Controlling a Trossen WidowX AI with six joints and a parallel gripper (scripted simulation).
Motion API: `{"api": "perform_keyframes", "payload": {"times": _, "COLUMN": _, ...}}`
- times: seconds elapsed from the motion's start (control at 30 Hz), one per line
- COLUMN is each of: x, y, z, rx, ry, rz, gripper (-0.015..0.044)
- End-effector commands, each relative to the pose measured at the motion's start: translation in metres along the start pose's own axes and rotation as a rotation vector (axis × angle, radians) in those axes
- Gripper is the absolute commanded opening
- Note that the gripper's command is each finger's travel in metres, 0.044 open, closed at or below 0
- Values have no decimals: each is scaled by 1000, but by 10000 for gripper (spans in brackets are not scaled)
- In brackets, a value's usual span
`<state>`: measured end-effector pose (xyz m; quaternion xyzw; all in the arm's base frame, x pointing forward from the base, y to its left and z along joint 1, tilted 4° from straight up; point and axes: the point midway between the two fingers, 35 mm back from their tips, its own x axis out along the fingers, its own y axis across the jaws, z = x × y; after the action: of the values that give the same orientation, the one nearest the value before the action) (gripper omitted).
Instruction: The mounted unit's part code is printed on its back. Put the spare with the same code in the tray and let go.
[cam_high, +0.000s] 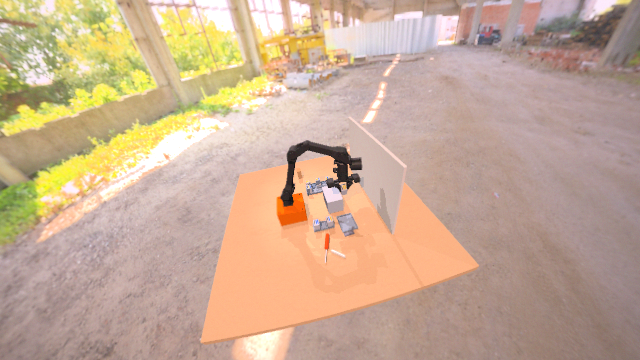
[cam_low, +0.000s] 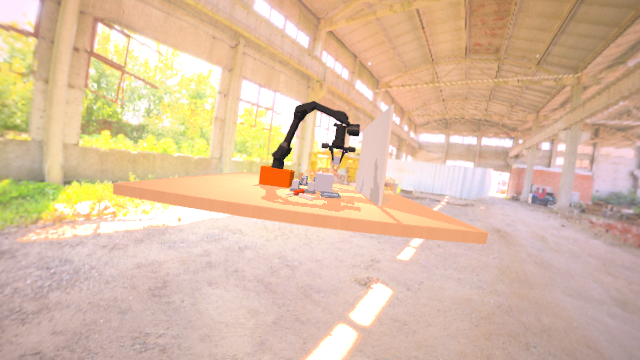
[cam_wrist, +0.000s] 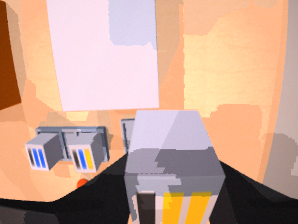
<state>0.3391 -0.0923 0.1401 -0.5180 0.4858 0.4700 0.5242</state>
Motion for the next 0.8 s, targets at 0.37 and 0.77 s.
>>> {"api": "perform_keyframes", "payload": {"times": 0.37, "x": -3, "y": 11, "z": -87, "rx": -10, "ry": 9, "rz": -14, "gripper": 0}}
{"api": "perform_keyframes", "payload": {"times": 0.77, "x": 4, "y": 12, "z": -98, "rx": -10, "ry": 11, "rz": -15, "gripper": 0}}
